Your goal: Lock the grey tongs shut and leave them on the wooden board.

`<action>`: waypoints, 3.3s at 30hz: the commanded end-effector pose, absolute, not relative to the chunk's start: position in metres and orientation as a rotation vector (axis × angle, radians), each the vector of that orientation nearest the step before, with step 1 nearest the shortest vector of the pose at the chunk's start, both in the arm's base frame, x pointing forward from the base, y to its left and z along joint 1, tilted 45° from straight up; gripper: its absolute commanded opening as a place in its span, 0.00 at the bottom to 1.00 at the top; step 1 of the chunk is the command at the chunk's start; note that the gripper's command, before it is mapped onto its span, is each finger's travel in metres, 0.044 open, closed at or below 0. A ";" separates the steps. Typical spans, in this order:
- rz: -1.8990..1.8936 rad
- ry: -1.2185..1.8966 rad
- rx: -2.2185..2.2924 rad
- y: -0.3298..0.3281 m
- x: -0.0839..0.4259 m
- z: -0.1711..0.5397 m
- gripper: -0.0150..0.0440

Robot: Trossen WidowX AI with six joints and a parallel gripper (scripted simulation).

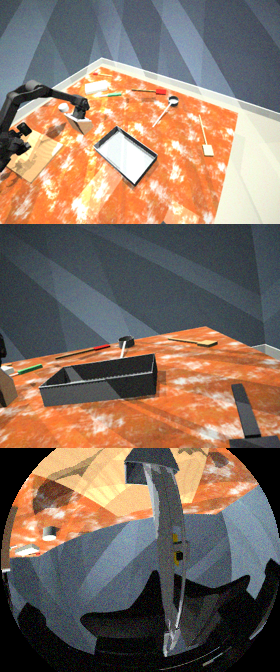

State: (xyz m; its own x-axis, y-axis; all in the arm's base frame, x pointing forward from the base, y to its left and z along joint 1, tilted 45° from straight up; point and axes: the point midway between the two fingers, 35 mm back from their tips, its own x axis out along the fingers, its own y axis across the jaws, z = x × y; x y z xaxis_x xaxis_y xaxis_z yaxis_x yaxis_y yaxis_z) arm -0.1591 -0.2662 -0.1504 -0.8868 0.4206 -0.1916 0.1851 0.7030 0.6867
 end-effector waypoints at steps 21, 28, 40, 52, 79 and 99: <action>0.633 1.795 0.817 -0.251 -0.186 -0.152 0.00; 0.459 1.536 0.782 -0.260 -0.194 -0.145 0.00; 0.421 1.487 0.767 -0.262 -0.196 -0.143 0.00; 0.421 1.488 0.767 -0.252 -0.197 -0.157 0.00; 0.421 1.489 0.767 -0.223 -0.196 -0.191 0.00; 0.421 1.489 0.768 -0.199 -0.192 -0.213 0.00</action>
State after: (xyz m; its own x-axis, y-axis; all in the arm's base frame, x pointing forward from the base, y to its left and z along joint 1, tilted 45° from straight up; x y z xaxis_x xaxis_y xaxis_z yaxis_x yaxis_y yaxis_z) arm -0.1937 -0.2050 -0.2091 0.0730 0.6777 -0.7317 0.2119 0.7064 0.6754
